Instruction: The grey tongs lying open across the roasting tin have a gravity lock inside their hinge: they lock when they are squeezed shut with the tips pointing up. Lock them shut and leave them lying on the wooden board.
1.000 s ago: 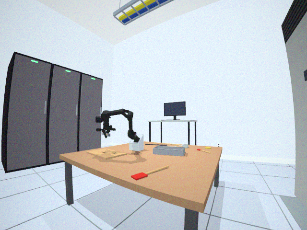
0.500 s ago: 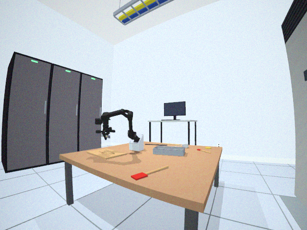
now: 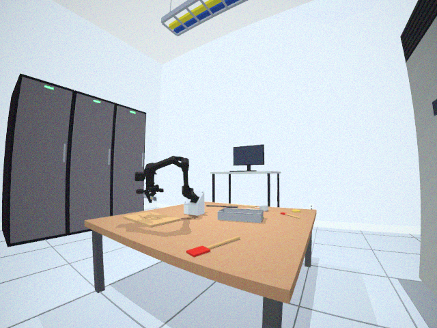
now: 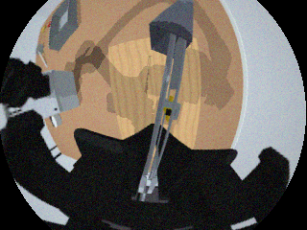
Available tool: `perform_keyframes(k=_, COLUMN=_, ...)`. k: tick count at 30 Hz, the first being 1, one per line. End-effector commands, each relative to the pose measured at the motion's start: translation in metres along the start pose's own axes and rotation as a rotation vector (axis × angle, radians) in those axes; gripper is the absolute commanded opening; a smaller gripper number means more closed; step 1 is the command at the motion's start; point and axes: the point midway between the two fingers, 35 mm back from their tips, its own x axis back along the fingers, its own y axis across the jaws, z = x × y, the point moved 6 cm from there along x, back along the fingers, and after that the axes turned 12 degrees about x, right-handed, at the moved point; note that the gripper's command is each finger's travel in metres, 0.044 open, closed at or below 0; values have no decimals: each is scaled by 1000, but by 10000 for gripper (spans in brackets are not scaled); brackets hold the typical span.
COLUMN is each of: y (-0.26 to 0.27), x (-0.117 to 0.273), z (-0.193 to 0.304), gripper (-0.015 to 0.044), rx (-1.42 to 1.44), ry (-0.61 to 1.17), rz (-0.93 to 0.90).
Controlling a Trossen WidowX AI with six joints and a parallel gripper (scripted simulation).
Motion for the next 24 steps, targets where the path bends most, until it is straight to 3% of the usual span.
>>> perform_keyframes(k=1, y=0, x=-6, z=1, gripper=-150, rx=-4, ry=7, rz=-3)
perform_keyframes(k=24, y=-1, x=-43, z=-1, gripper=-150, rx=-5, ry=8, rz=4)
